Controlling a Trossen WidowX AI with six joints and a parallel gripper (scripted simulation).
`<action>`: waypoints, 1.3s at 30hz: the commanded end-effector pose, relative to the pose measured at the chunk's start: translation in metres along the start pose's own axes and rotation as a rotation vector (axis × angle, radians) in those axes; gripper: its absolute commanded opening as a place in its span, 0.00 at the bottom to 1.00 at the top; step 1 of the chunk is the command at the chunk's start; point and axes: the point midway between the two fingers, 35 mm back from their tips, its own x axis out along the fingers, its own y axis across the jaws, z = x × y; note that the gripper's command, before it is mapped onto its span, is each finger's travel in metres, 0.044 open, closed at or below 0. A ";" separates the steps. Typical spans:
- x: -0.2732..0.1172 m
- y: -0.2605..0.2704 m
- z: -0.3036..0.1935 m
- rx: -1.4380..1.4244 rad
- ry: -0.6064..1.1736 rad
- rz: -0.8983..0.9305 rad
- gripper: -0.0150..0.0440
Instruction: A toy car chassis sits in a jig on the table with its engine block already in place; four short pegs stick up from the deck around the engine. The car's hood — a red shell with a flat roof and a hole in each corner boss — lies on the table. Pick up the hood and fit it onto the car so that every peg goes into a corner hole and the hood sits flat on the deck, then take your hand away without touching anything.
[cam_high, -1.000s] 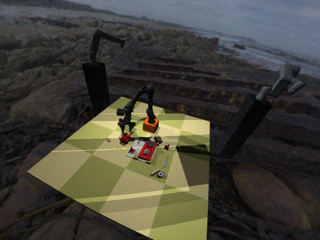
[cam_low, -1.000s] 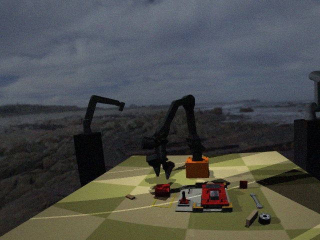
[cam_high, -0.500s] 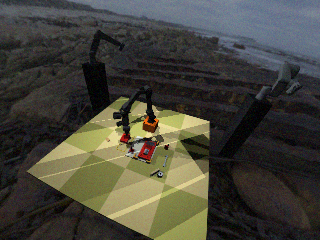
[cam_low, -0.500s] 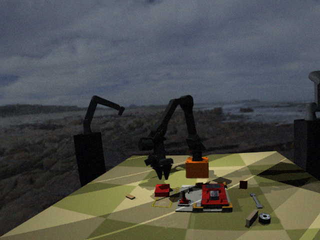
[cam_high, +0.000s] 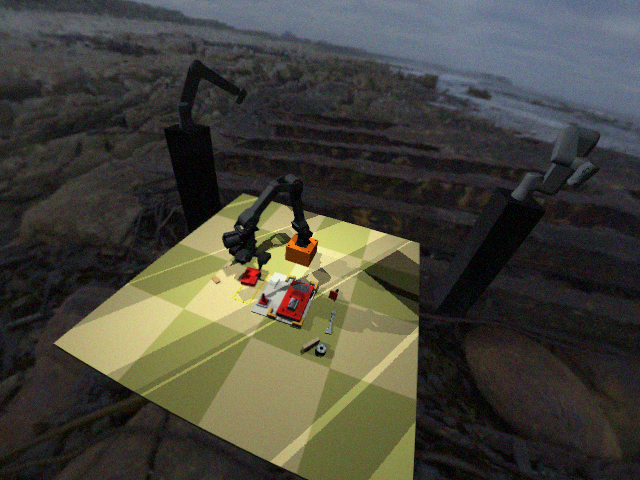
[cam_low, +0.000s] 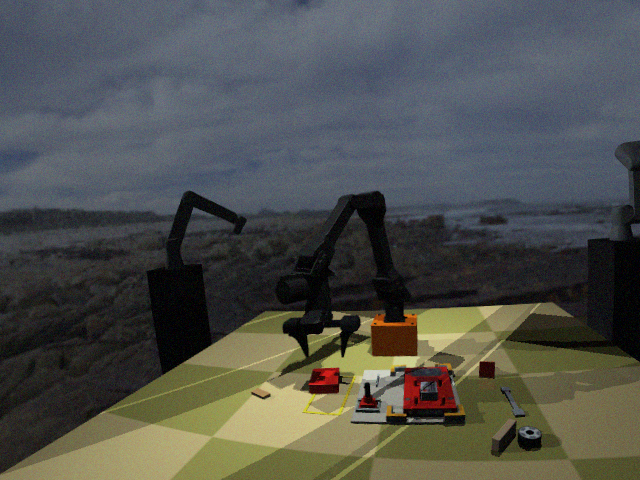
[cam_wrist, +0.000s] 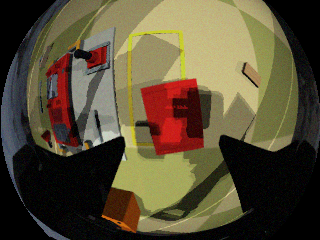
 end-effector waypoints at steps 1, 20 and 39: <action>-0.006 -0.002 0.007 -0.185 0.043 -0.037 1.00; 0.002 -0.003 0.007 -0.185 0.043 -0.037 1.00; 0.019 -0.004 0.007 -0.185 0.043 -0.037 1.00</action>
